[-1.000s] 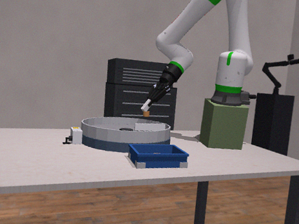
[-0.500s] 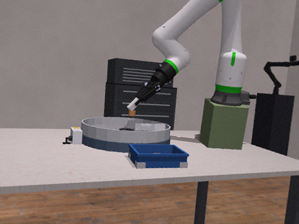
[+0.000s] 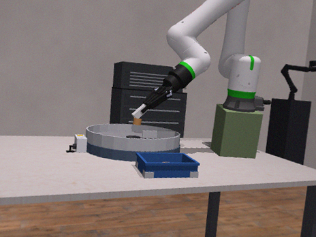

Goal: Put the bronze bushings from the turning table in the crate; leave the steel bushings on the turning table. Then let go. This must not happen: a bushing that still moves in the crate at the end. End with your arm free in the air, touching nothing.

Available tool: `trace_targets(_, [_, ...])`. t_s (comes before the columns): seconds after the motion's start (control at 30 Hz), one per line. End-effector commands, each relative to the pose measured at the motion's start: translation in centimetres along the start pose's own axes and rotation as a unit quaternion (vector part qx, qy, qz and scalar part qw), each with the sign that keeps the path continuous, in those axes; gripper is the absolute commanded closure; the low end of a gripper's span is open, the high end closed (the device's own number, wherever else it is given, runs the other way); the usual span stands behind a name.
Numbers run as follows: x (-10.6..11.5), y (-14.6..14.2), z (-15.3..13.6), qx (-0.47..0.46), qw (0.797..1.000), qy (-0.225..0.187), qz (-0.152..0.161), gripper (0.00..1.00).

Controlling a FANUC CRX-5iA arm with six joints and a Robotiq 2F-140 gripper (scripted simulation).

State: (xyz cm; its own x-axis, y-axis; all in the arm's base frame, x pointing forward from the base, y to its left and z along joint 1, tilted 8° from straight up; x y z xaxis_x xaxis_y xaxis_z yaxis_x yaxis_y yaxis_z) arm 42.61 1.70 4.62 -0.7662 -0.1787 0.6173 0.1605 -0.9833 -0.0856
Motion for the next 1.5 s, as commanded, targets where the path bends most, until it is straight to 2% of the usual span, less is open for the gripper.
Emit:
trace_targets(0.0, [-1.0,-6.8,1.2,-0.028,0.999,-0.012,-0.031,1.00])
trace_targets(0.3, [1.1,-14.8,-0.7,-0.069,0.996,-0.034,-0.035,1.00])
trace_targets(0.37, [1.1,-14.8,-0.7,-0.069,0.996,-0.034,-0.035,1.00])
trace_targets(0.67, [3.5,-19.4,-2.9,-0.093,0.993,-0.060,-0.037,1.00])
trace_targets(0.87, [4.5,-20.8,-3.8,-0.100,0.992,-0.069,-0.038,1.00])
trace_targets(1.47, [4.8,-21.2,-4.1,-0.102,0.991,-0.073,-0.038,1.00])
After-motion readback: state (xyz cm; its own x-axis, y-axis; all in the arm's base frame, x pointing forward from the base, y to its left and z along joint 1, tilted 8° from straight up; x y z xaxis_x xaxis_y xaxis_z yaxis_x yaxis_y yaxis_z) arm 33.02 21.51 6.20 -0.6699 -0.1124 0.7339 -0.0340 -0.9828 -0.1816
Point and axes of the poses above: the point where the finger pads meet when closed, its own x axis back along the fingers, its own y axis across the jaws, z = x × y, the point moved 9 cm from there along x, back along the fingers, and after that the axes turned 3 degrees about -x, right-handed, at the moved point
